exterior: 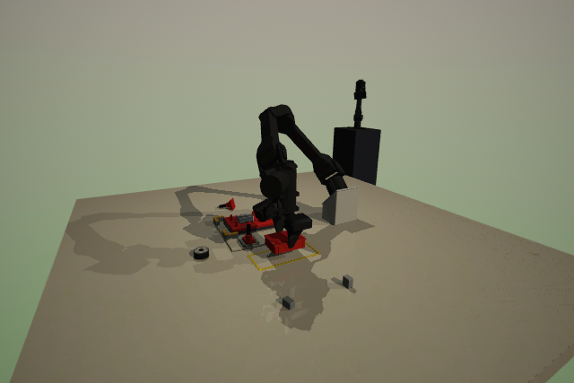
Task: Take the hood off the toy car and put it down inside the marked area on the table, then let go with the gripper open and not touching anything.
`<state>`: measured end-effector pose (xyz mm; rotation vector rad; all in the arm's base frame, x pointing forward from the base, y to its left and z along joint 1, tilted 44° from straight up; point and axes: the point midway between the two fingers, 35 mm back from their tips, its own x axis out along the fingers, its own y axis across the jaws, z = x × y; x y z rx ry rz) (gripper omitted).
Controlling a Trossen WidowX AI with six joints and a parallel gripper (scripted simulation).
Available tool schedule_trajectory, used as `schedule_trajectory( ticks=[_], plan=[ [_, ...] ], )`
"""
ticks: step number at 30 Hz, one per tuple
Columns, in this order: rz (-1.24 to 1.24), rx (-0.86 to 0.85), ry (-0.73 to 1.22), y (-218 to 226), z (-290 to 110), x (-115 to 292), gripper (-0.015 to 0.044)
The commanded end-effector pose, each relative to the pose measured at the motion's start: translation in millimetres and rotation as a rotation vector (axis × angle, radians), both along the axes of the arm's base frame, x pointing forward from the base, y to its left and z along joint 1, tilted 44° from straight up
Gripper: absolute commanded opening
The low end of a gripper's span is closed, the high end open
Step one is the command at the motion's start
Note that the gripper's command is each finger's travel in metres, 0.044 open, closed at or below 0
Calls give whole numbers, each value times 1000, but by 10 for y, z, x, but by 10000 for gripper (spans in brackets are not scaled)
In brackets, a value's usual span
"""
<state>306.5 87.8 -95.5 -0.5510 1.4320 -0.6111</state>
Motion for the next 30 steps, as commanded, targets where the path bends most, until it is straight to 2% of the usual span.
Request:
schedule_trajectory(
  ticks=[1, 30],
  plan=[
    [5, -5, -1, -23, -14, 4, 0],
    [5, -7, -1, -126, -113, 4, 0]
  ],
)
